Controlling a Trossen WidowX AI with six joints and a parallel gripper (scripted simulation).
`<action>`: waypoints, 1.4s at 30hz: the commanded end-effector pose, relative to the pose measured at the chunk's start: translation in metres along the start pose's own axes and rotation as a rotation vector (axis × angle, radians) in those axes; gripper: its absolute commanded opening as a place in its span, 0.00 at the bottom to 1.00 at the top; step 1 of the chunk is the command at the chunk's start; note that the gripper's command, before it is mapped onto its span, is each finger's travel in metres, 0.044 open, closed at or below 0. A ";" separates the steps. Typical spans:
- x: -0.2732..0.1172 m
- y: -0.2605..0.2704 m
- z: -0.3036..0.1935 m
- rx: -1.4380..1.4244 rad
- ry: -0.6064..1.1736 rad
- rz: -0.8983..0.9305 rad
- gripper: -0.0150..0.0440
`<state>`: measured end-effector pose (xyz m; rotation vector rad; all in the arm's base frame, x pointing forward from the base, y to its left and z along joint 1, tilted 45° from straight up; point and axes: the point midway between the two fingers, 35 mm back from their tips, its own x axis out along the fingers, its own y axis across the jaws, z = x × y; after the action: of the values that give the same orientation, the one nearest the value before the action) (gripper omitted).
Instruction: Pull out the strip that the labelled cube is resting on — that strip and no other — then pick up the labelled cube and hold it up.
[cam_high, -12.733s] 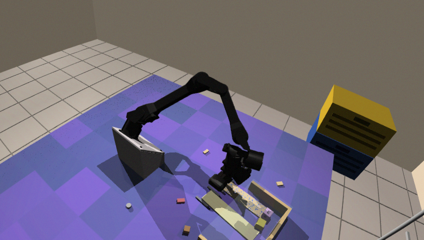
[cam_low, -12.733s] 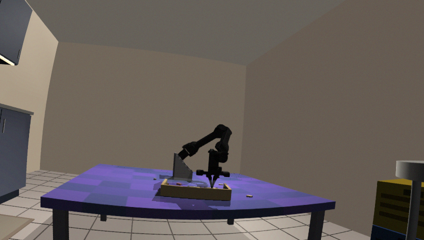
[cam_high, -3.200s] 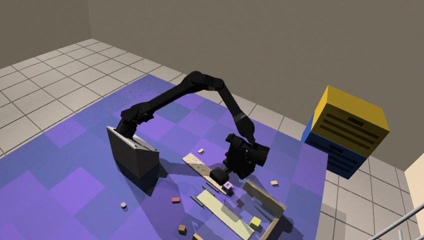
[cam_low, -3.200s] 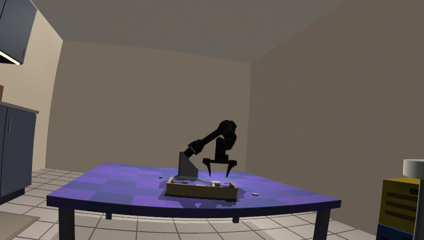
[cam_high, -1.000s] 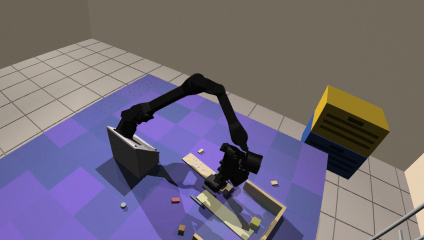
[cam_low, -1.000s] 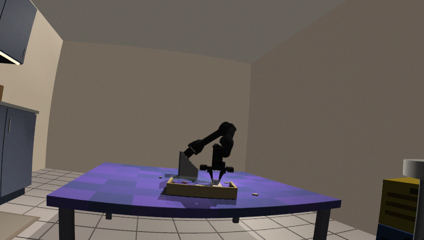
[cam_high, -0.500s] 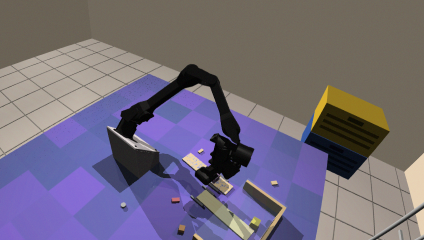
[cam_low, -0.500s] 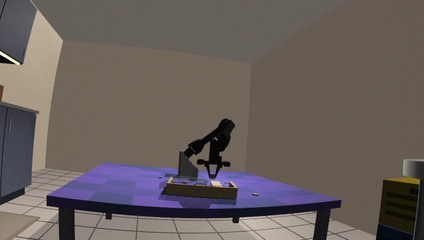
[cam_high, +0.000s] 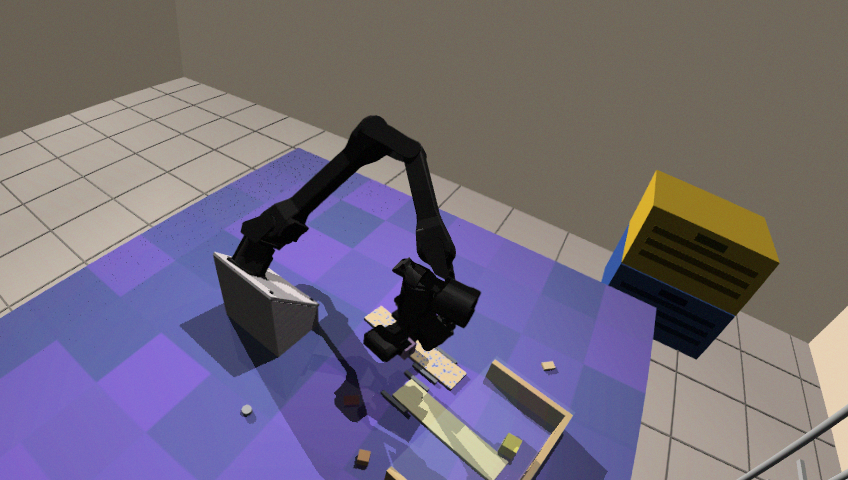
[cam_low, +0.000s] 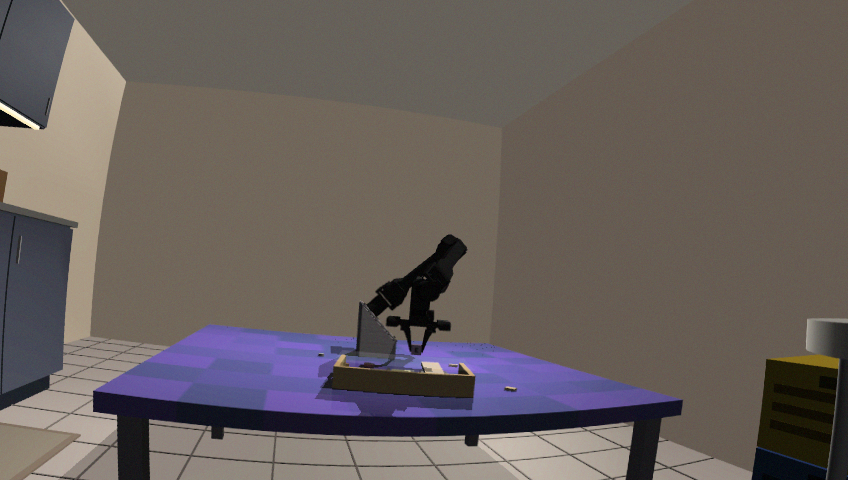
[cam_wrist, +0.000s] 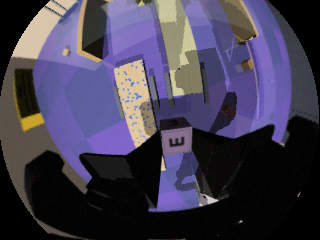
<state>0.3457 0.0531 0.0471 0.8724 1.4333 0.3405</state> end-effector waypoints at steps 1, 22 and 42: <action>-0.002 -0.007 -0.014 -0.007 -0.005 0.005 0.25; -0.036 -0.021 -0.039 -0.005 -0.004 0.003 0.25; -0.036 -0.021 -0.039 -0.005 -0.004 0.003 0.25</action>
<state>0.2966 0.0270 0.0609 0.8727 1.4302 0.3389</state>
